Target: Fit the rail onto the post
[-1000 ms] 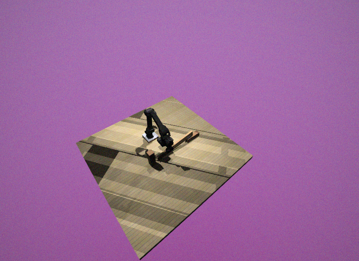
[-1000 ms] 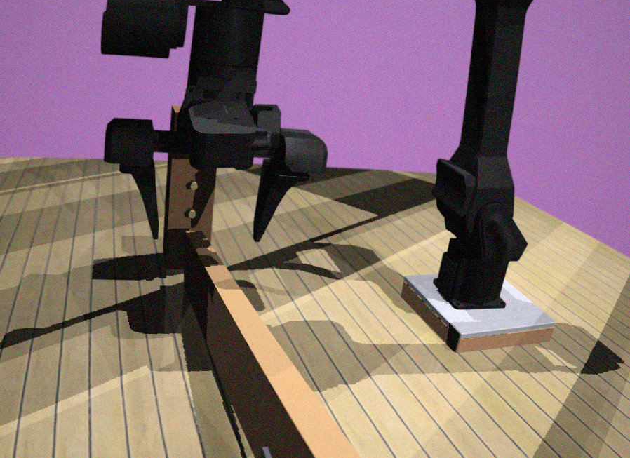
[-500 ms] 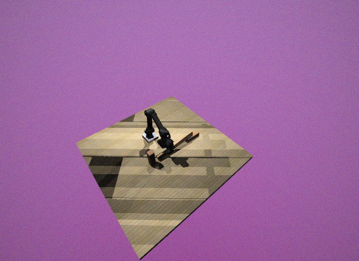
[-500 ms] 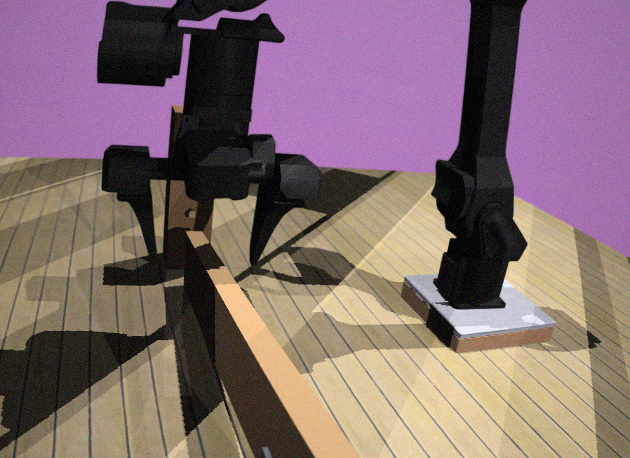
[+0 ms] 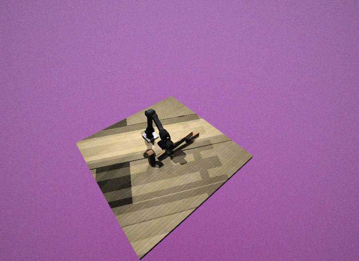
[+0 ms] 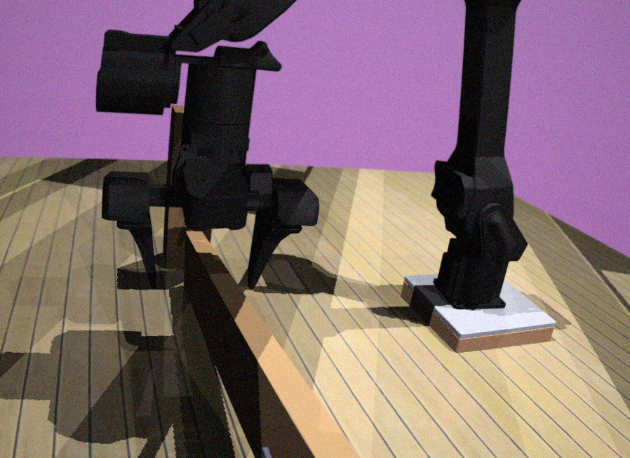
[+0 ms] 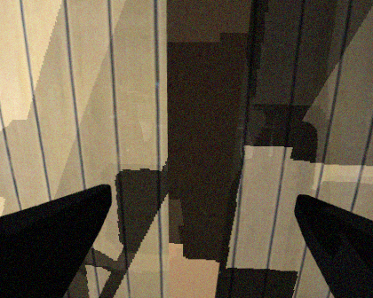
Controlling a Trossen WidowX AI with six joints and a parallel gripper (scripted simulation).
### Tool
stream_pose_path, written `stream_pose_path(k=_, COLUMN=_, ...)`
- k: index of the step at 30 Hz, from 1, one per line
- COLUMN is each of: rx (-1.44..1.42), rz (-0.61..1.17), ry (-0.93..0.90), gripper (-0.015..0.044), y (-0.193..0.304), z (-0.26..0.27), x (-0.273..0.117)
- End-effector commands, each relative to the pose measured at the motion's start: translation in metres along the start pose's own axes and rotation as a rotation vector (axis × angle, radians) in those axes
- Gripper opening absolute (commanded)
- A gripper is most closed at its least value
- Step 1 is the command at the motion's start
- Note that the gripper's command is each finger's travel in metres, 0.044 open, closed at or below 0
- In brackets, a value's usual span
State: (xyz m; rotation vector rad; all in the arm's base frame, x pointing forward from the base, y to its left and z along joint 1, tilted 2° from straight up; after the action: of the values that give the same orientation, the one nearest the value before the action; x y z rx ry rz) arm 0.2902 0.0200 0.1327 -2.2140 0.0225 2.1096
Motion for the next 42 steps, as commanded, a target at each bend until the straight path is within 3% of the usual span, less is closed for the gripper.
stream_pose_path(k=1, rx=0.000, rz=0.005, ry=-0.007, gripper=0.0440, y=0.0006, z=0.0014, x=0.0089)
stream_pose_path(k=8, rx=0.000, rz=0.005, ry=-0.007, gripper=0.0440, y=0.0008, z=0.0025, x=0.0173)
stream_pose_path(k=23, rx=0.000, rz=0.005, ry=-0.007, gripper=0.0046, y=0.0008, z=0.0025, x=0.0173)
stream_pose_path(k=30, rx=0.000, rz=0.005, ry=-0.007, gripper=0.0000, y=0.0008, z=0.0025, x=0.0173)
stream_pose_path(k=42, rx=0.000, rz=0.005, ry=-0.007, gripper=0.0000, y=0.0004, z=0.0025, x=0.0168)
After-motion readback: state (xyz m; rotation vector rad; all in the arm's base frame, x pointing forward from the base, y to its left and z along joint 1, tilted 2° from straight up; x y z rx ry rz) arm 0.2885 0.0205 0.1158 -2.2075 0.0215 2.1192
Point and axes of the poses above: the point midway between the two fingers, 35 mm back from their tips, its own x axis out along the fingers, its own z axis across the jaws, y = z × x, the point moved 7 cm from there along -x, back along the fingers, and after that the axes turned 9 degrees about x, right-handed, at the moved point
